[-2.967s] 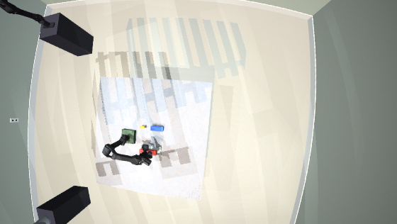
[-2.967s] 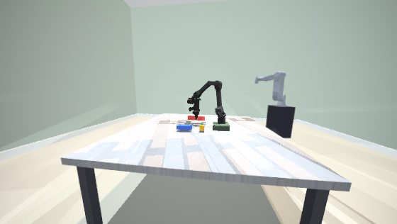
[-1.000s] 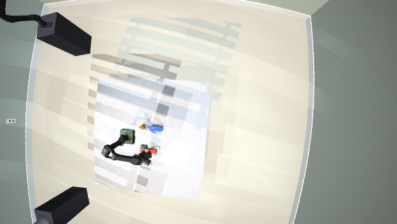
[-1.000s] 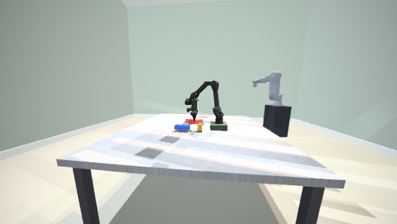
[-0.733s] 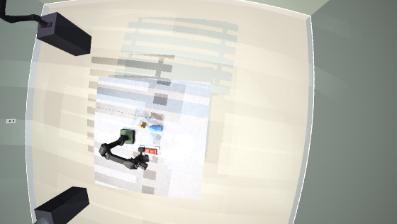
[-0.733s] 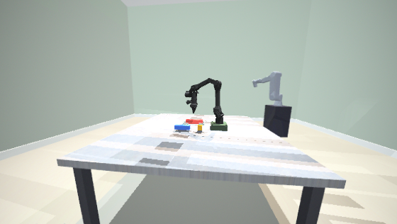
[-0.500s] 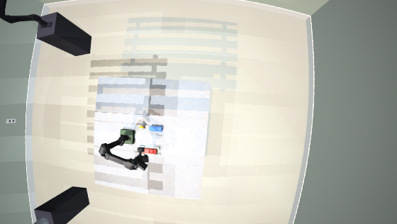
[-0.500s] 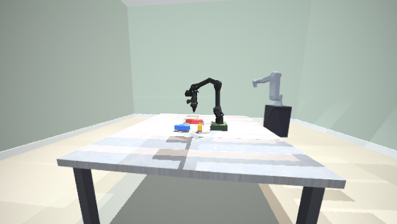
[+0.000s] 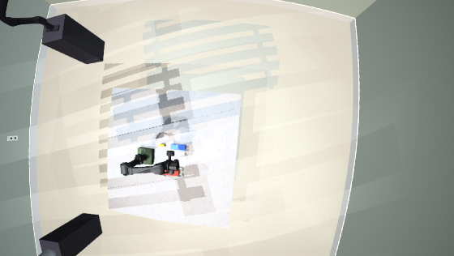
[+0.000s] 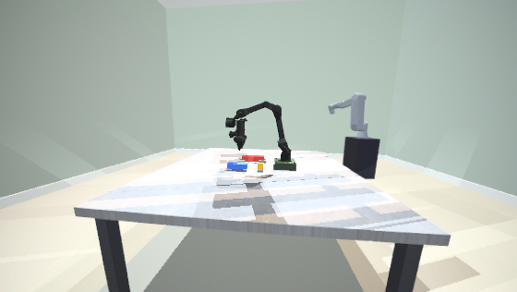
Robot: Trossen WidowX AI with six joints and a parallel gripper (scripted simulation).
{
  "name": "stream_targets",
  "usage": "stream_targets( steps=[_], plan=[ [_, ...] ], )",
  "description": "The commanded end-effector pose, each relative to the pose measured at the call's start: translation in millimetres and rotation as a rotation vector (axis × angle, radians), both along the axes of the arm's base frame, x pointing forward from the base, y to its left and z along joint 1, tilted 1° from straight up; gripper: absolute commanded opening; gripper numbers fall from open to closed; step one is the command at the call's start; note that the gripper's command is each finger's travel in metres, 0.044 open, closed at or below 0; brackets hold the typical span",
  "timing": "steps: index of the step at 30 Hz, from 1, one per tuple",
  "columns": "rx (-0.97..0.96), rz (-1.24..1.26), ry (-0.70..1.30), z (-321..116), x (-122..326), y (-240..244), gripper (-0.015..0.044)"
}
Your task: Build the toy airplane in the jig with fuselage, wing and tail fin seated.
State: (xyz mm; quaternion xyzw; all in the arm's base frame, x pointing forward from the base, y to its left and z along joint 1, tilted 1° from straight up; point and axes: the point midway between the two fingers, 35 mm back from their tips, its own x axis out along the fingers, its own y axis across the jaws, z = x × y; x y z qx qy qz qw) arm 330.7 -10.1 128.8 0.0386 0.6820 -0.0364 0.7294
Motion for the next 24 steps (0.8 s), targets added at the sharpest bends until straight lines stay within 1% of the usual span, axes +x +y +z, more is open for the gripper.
stream_targets(
  steps=[1, 3, 4, 10, 14, 21, 24],
  plan=[
    [0.002, -0.002, 0.008, -7.0, 13.2, 68.4, 0.0440],
    [0.004, -0.002, 0.008, -8.6, 14.2, 93.1, 0.0440],
    [0.005, -0.002, 0.007, -8.8, 14.1, 97.4, 0.0440],
    [0.005, -0.002, 0.007, -10.8, 14.3, 98.2, 0.0440],
    [0.005, -0.002, 0.007, -42.0, 16.1, 98.3, 0.0440],
    [0.005, -0.002, 0.007, -45.1, 16.2, 98.3, 0.0440],
    [0.005, -0.002, 0.008, -57.7, 16.9, 98.3, 0.0440]
  ],
)
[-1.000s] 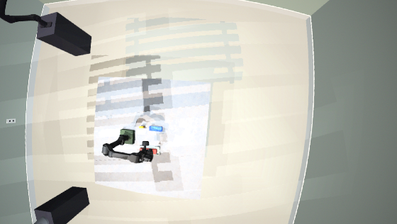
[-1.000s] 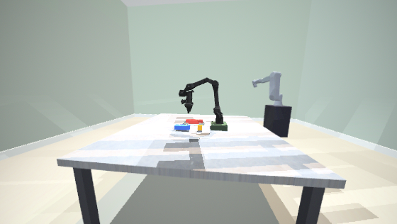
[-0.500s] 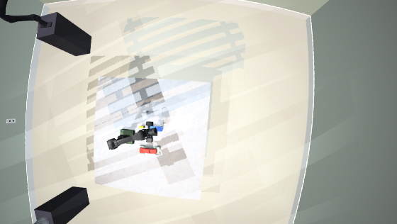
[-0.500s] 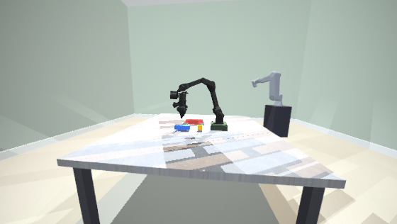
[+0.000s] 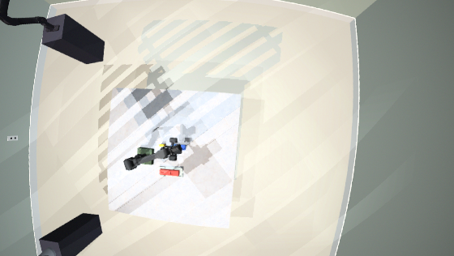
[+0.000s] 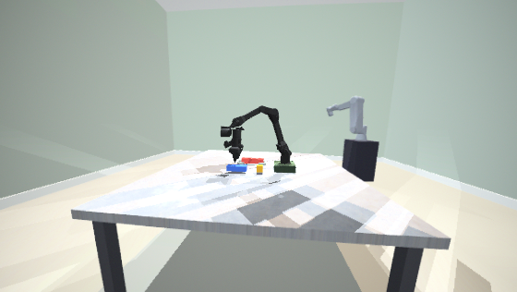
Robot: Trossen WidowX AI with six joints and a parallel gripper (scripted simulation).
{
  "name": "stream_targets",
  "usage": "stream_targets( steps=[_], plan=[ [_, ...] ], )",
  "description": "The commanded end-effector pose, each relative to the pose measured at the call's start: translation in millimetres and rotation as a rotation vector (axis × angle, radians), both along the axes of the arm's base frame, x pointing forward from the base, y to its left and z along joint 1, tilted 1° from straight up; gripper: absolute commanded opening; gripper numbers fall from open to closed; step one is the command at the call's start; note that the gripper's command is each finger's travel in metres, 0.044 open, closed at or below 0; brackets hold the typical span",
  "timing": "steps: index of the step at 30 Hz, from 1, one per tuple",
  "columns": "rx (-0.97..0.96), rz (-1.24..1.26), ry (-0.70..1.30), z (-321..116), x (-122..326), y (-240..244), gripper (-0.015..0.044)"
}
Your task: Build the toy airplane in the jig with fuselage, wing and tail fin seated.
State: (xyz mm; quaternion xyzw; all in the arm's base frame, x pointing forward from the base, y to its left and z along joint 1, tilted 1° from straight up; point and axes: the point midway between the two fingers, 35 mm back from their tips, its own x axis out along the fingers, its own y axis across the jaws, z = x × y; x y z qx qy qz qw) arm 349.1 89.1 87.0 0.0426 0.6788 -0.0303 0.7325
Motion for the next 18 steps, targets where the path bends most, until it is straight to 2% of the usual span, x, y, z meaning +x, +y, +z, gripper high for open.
stream_targets(
  steps=[1, 18],
  plan=[
    [-0.009, -0.006, 0.017, -17.1, -1.4, -0.9, 0.0440],
    [-0.009, -0.005, 0.017, -32.6, 0.1, -0.6, 0.0440]
  ],
)
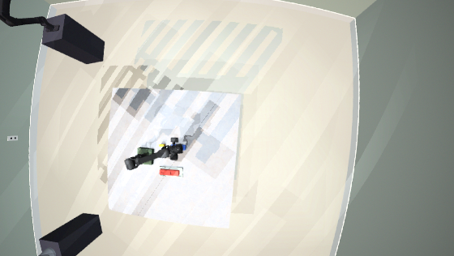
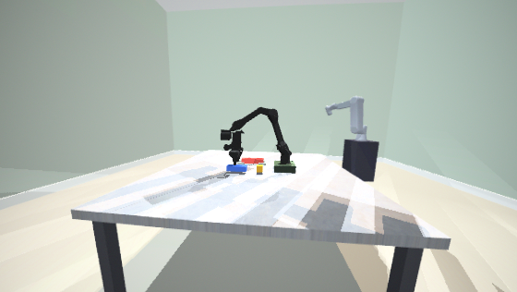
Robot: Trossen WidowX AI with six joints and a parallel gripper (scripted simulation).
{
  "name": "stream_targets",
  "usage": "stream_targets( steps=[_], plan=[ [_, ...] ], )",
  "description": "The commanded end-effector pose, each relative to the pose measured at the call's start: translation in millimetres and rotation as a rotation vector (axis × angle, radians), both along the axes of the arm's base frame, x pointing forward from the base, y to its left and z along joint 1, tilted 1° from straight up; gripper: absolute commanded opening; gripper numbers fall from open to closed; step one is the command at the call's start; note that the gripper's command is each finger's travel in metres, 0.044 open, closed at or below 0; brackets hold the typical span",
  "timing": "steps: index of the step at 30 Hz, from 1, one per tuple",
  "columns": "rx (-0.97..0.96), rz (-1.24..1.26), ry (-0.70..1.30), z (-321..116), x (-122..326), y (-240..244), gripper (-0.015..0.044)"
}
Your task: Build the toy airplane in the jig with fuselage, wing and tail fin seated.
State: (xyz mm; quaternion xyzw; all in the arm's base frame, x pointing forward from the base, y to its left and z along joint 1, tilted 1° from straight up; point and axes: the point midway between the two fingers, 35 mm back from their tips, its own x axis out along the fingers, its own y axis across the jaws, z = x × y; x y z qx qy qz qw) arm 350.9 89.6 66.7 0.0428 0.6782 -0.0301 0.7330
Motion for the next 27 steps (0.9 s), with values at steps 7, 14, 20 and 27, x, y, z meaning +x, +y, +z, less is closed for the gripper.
stream_targets(
  steps=[7, 14, 20, 27],
  plan=[
    [-0.009, -0.005, 0.019, -23.6, -1.0, -1.2, 0.0440],
    [-0.009, -0.005, 0.019, -34.9, -0.8, -1.2, 0.0440],
    [-0.009, -0.006, 0.019, -40.5, -0.8, -1.3, 0.0440],
    [-0.009, -0.006, 0.019, -40.5, -0.8, -1.3, 0.0335]
  ],
)
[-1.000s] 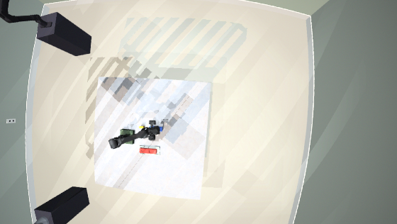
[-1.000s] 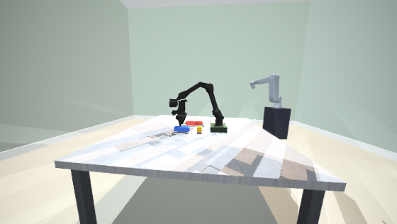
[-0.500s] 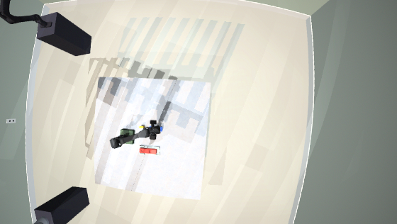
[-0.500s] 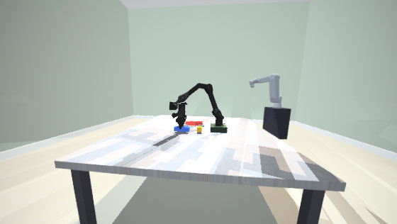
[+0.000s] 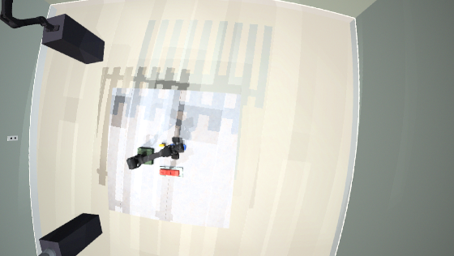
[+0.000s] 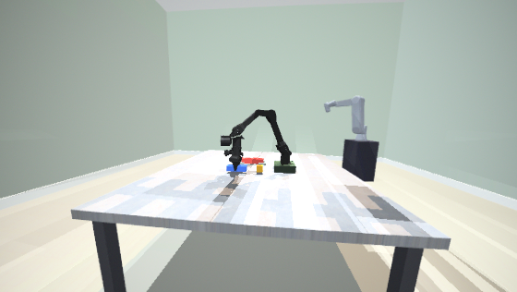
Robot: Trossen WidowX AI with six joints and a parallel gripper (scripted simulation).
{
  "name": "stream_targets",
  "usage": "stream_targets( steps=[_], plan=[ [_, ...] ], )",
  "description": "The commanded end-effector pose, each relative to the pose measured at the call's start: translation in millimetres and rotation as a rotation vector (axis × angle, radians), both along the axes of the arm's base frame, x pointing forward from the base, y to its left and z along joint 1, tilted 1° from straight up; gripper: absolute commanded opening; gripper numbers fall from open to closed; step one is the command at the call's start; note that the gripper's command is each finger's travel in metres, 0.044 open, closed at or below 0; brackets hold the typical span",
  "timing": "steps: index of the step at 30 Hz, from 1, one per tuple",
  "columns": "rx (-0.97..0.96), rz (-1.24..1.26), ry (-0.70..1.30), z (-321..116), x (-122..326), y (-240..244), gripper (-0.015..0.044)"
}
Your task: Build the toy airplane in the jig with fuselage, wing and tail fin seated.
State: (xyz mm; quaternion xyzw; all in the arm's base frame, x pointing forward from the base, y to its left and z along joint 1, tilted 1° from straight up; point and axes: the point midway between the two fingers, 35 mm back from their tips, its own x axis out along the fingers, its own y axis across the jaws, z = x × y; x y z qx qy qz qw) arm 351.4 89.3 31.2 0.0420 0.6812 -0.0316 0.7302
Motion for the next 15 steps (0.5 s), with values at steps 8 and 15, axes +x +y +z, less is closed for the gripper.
stream_targets(
  steps=[8, 15],
  plan=[
    [-0.006, -0.005, 0.011, -4.9, -1.3, -1.0, 0.0164],
    [-0.007, -0.005, 0.011, -4.5, -1.3, -1.0, 0.0078]
  ],
)
